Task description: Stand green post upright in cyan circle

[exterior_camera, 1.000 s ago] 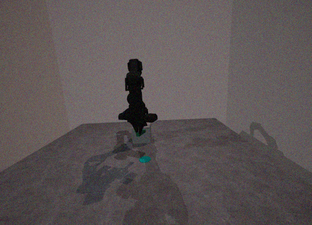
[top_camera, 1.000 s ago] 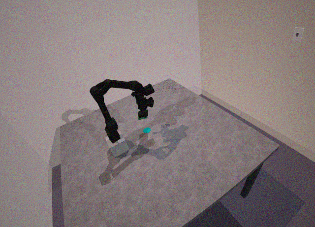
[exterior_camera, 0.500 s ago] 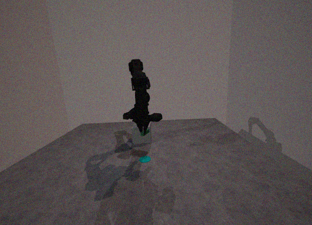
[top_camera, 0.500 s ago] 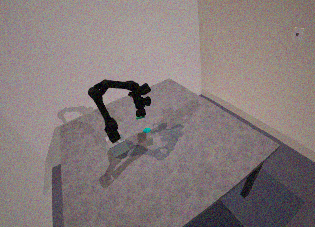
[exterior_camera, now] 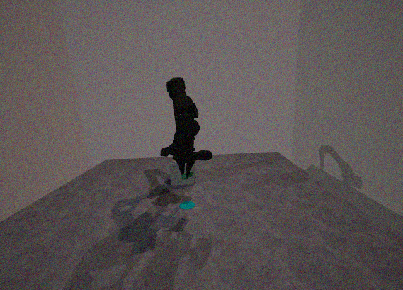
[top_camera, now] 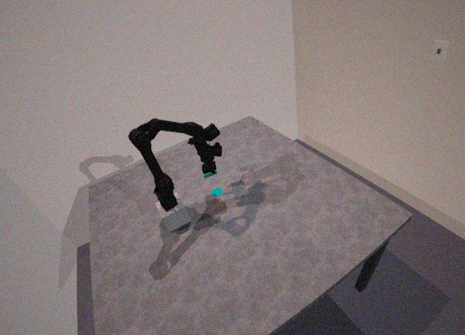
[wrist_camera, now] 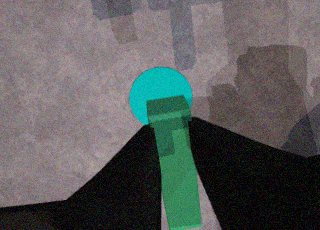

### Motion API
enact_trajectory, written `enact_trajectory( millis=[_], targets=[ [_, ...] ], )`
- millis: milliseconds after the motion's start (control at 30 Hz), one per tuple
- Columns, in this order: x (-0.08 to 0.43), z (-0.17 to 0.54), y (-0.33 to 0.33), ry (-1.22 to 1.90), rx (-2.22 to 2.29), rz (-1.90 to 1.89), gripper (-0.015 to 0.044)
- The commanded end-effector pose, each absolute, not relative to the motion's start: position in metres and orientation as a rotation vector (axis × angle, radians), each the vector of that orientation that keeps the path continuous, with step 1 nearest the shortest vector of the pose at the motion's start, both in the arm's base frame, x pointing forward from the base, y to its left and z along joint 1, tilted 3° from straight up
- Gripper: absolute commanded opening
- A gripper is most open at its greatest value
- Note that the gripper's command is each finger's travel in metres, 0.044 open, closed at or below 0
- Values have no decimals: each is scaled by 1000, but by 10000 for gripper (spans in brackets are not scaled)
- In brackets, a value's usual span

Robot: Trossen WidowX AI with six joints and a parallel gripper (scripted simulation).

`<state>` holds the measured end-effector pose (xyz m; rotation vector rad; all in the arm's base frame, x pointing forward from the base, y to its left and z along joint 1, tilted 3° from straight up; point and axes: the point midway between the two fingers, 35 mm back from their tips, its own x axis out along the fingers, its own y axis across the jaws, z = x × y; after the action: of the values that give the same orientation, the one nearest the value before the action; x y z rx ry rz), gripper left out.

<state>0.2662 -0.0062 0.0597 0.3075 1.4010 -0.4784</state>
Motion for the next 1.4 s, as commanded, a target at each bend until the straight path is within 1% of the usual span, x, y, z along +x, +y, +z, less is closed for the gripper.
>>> enact_trajectory(
  millis=[0, 1367],
  targets=[
    [266, 55, -6, 1381, 287, -487, 23],
    [282, 32, 2, 1117, 97, -497, 23]
  ],
)
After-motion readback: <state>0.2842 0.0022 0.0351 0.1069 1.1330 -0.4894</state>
